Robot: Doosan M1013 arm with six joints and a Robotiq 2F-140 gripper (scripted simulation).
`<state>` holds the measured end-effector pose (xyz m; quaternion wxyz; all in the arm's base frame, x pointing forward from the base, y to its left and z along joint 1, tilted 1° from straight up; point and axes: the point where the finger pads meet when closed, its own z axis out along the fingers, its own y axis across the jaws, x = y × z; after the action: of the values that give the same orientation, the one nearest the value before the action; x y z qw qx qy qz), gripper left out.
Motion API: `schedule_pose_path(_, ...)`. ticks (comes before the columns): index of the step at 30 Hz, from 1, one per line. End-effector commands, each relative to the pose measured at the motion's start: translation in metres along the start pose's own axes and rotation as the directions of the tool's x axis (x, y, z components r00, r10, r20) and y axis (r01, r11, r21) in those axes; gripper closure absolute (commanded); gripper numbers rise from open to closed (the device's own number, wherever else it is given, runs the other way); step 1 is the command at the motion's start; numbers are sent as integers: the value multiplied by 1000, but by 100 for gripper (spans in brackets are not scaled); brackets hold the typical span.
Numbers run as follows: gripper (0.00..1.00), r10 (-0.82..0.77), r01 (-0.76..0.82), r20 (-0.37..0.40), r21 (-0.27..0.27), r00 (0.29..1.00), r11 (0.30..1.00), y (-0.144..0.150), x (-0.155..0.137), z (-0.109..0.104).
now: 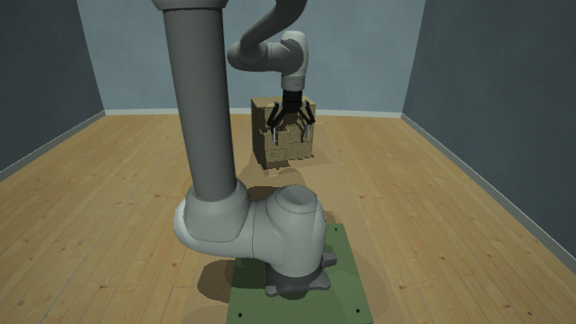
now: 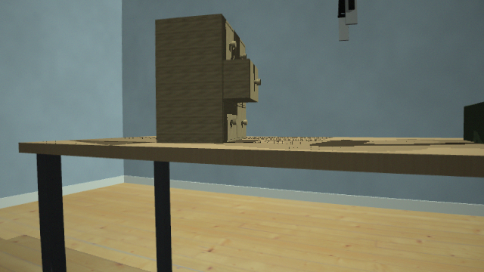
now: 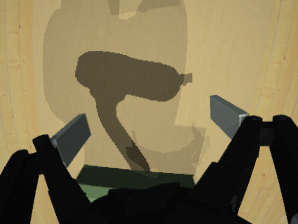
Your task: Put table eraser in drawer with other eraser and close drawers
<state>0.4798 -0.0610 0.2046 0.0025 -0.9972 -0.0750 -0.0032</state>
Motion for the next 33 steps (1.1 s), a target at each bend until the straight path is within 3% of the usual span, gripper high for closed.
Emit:
schedule_pose_path(1, 0, 0, 0, -6, 1, 1000, 1000, 2, -5, 1)
schedule_pose_path(6, 0, 0, 0, -21, 1, 1000, 1000, 2, -3, 2)
schedule_pose_path(11, 0, 0, 0, -88, 1, 996, 1000, 2, 2, 7)
schedule_pose_path(16, 0, 0, 1, -215, 1, 977, 1000, 2, 13, 18)
schedule_pose_path(21, 0, 0, 1, -393, 1, 919, 1000, 2, 29, 33)
schedule_pose_path(23, 0, 0, 1, -393, 1, 919, 1000, 2, 29, 33)
schedule_pose_path(27, 0, 0, 1, -509, 1, 861, 1000, 2, 40, 44)
schedule_pose_path(33, 0, 0, 2, -616, 2, 788, 1000, 2, 51, 54)
